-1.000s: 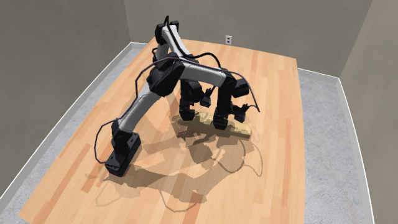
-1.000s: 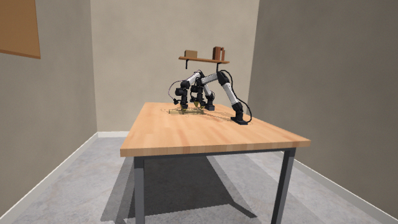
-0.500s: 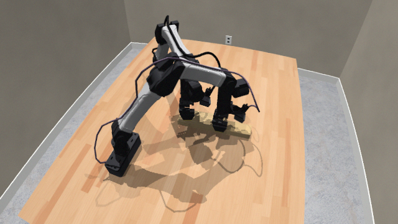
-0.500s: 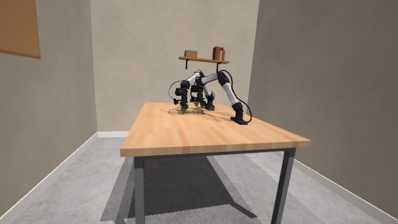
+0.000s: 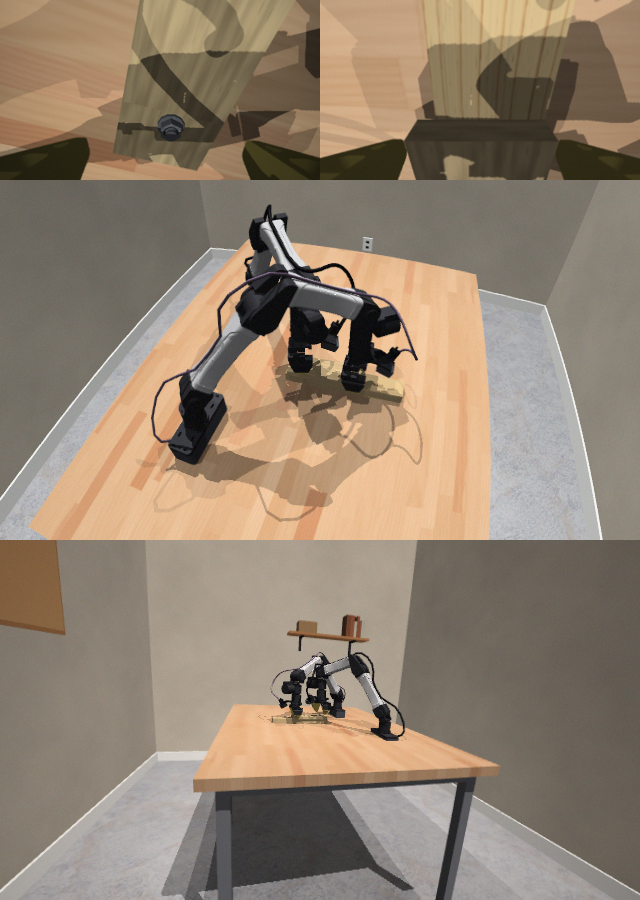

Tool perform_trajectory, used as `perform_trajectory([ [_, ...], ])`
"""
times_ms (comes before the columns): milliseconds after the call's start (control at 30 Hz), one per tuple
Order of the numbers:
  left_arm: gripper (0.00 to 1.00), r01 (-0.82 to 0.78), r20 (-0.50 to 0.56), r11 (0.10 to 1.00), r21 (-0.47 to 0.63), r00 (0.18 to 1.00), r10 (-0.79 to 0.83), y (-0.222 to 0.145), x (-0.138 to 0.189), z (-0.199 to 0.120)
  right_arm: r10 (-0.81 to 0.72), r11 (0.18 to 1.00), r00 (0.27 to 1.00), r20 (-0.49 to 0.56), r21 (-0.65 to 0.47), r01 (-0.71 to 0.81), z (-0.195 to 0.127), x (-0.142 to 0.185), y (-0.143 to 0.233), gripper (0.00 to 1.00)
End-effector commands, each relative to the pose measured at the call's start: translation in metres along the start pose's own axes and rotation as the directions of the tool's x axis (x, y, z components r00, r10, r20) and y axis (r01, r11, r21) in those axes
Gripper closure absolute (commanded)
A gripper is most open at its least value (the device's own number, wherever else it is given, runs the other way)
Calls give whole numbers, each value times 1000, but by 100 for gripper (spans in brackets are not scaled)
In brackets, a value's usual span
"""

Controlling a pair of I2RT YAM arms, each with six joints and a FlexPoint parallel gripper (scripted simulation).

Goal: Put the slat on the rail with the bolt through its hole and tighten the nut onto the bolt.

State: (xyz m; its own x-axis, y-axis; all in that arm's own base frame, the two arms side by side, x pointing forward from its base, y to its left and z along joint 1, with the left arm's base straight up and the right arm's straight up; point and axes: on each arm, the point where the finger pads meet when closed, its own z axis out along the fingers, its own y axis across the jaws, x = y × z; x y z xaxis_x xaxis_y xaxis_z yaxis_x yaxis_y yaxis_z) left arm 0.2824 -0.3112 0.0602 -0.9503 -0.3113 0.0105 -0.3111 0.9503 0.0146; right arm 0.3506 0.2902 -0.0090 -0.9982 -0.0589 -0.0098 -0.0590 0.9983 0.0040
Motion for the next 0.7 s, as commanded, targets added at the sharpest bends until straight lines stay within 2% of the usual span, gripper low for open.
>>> perform_trajectory([
  [0,0,1,12,1000,24,1000,-1,-4,-3,-2,-1,1000,1000,14,-11,1,-13,-4,2,0],
  [667,0,1,12,1000,24,1000,-1,-4,-3,-2,0,1000,1000,6,-7,0,-37,-5,2,0],
])
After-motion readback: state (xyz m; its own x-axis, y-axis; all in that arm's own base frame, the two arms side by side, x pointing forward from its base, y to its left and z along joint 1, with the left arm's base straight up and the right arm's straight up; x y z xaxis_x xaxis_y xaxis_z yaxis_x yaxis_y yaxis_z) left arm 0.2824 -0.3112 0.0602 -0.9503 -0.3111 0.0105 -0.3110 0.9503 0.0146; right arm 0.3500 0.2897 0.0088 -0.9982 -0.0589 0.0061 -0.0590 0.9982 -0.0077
